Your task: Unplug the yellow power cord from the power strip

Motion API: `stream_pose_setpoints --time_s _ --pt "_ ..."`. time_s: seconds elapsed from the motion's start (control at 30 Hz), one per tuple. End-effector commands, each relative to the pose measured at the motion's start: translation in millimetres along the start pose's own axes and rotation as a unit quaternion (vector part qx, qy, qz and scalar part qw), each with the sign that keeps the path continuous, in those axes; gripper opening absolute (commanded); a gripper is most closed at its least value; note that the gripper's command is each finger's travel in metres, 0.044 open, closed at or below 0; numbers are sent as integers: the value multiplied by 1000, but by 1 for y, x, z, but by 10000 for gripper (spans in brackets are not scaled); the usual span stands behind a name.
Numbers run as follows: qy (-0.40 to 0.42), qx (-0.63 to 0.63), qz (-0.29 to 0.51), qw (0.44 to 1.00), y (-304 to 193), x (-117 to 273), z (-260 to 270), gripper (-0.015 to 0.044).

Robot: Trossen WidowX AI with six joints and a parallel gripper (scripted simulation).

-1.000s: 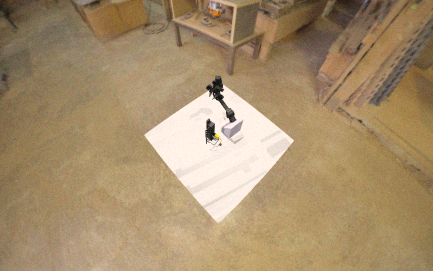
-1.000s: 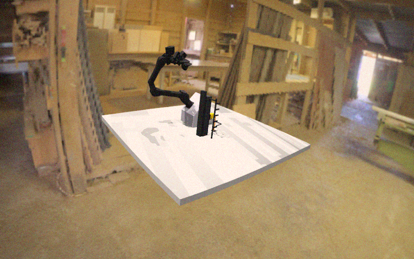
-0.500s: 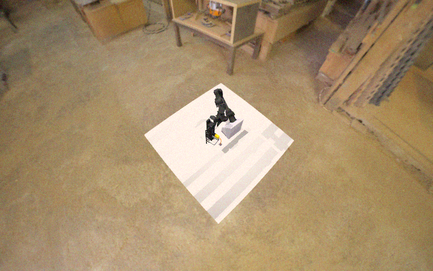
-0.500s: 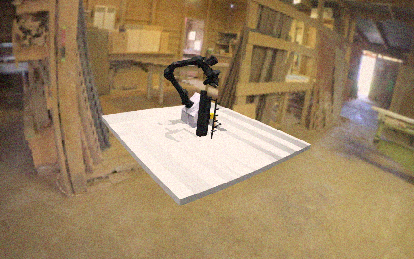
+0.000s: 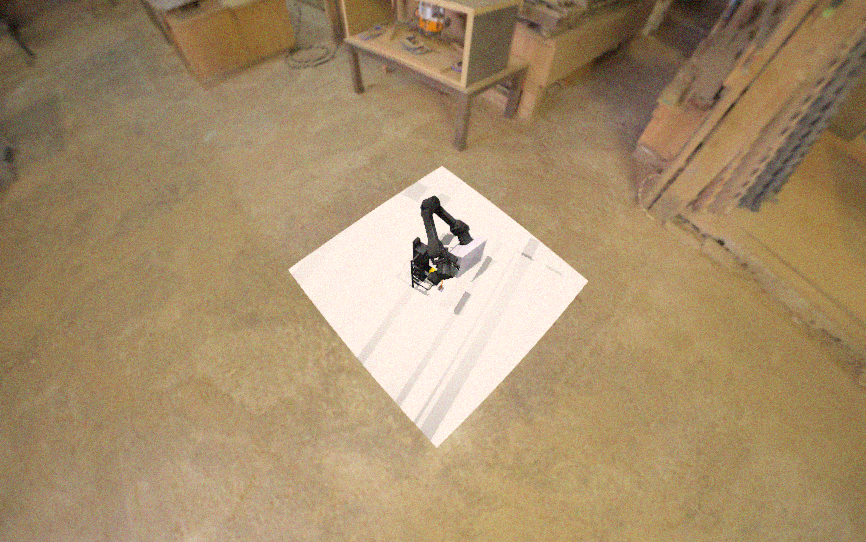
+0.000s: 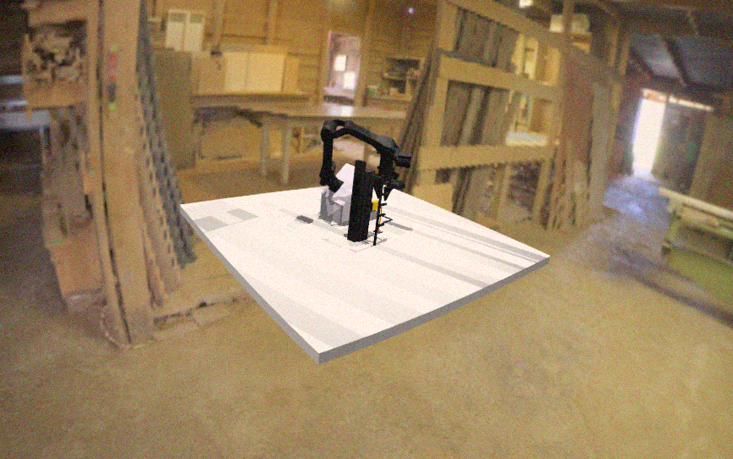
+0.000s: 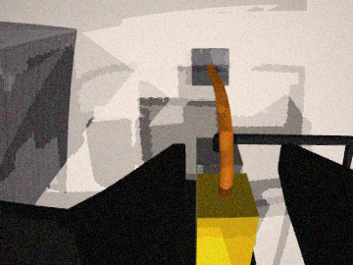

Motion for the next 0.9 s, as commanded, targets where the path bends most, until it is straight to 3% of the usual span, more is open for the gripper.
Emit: stream_pose_setpoints --time_s 0.0,0.87 --pt "4 4 -2 1000 0 -1 0 160" --pt "5 4 -1 1000 -39 -1 4 160"
Point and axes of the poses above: the point midway between the two fingers, 35 mm back from their tips, its own x axis back along the fingers, its own z axis across the jaws, y = z × x, the point moved 1 cm from there along x, back along the fingers, and after that the axes turned 6 degrees about x, right-handed, at the moved point
